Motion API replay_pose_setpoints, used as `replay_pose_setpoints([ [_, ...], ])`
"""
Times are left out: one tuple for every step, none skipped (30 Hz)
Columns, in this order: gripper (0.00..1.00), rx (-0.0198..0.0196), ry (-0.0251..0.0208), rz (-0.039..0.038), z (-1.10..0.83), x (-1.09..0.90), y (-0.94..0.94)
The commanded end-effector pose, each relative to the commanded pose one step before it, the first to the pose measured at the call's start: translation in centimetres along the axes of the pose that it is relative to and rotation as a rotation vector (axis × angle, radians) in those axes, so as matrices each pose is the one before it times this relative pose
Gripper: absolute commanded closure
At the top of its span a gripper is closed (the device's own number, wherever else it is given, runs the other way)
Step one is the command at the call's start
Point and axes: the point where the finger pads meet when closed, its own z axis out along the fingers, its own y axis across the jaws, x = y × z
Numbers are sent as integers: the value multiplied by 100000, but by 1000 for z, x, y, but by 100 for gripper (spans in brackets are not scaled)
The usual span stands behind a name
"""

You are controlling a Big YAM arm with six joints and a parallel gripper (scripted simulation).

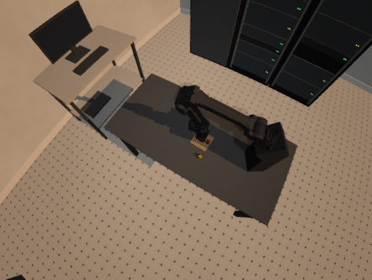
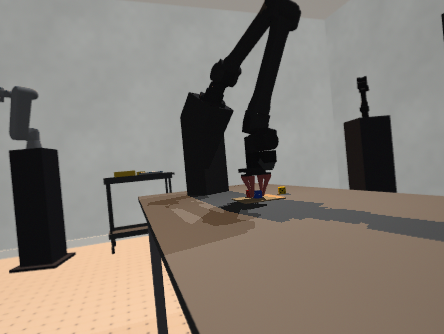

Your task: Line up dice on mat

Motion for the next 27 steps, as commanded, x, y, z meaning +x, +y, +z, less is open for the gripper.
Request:
replay_pose_setpoints([
  [61,-497,-543,-1741,309,-54,645],
  [61,0,0,0,0,0,0],
  [61,0,0,0,0,0,0],
  [61,0,0,0,0,0,0],
  [61,0,0,0,0,0,0],
  [61,0,0,0,0,0,0],
  [61,0,0,0,0,0,0],
  [61,-4,-20,-11,-22,-11,6],
  [61,-29,-136,-71,-142,-74,42],
  [61,-73,-346,-181,-361,-185,106],
  [61,-3,-618,-141,-655,-316,71],
  [61,330,1008,322,-250,439,-251],
  [61,301,407,354,-268,80,-283],
  [61,280,-194,559,-343,-73,-338],
  [61,342,-239,682,-418,-89,-411],
  [61,0,0,0,0,0,0],
  [61,0,0,0,0,0,0],
  [61,-78,-27,64,-392,-8,-21],
  [61,-4,-23,-7,-432,-3,2],
  [61,-4,-27,-8,-474,-4,2],
  [61,-5,-30,-9,-508,-5,2],
  [61,-5,-33,-10,-533,-7,3],
  [61,-5,-35,-11,-548,-9,3],
  [61,-5,-37,-12,-553,-10,3],
  [61,-5,-39,-12,-549,-11,3],
  [61,-5,-39,-13,-535,-12,3],
  [61,-5,-39,-13,-511,-13,3],
])
